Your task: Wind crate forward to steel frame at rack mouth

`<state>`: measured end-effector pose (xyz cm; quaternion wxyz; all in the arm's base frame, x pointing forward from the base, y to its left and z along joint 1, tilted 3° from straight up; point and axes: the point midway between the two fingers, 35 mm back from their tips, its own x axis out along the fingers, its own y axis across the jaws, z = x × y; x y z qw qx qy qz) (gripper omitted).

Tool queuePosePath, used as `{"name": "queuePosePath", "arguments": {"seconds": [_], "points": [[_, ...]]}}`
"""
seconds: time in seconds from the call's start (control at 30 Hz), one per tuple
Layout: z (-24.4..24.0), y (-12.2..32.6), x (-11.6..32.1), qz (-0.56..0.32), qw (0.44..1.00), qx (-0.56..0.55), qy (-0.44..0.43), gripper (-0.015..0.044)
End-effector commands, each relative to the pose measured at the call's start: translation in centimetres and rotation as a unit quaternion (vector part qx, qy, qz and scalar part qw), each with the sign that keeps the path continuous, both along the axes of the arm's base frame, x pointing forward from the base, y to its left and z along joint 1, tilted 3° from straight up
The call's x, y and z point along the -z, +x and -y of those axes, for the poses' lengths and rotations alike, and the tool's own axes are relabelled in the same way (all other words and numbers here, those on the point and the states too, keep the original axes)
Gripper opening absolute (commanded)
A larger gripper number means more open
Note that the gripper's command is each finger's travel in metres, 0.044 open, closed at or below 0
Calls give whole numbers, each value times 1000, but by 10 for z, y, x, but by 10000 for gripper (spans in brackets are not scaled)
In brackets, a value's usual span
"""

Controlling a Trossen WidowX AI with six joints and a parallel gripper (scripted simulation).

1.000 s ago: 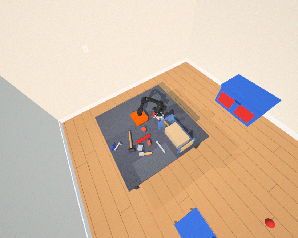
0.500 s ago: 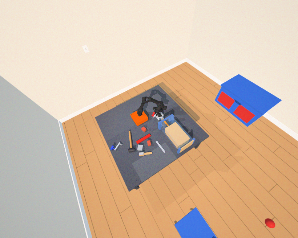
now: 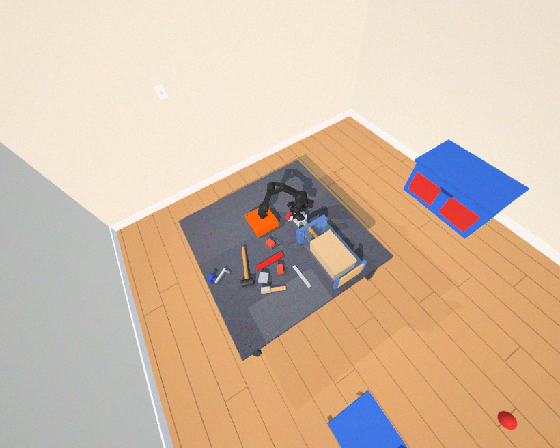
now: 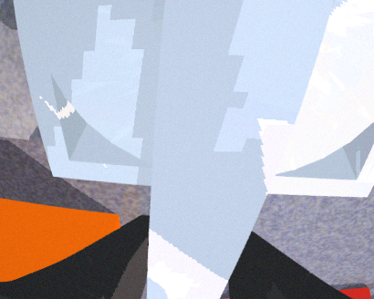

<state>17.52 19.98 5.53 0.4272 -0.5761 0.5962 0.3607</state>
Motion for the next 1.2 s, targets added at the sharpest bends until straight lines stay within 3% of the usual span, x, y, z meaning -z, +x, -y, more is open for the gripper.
{"name": "queuePosePath", "arguments": {"seconds": [0.0,0.57,0.73,1.03,1.17], "points": [[0,1,1,0,1000,-9,0,0],[0,0,1,0,1000,-2,0,440],[-2,1,-14,0,1000,-1,24,440],[3,-7,-127,16,980,-15,200,440],[3,-8,-129,16,979,-16,204,440]]}}
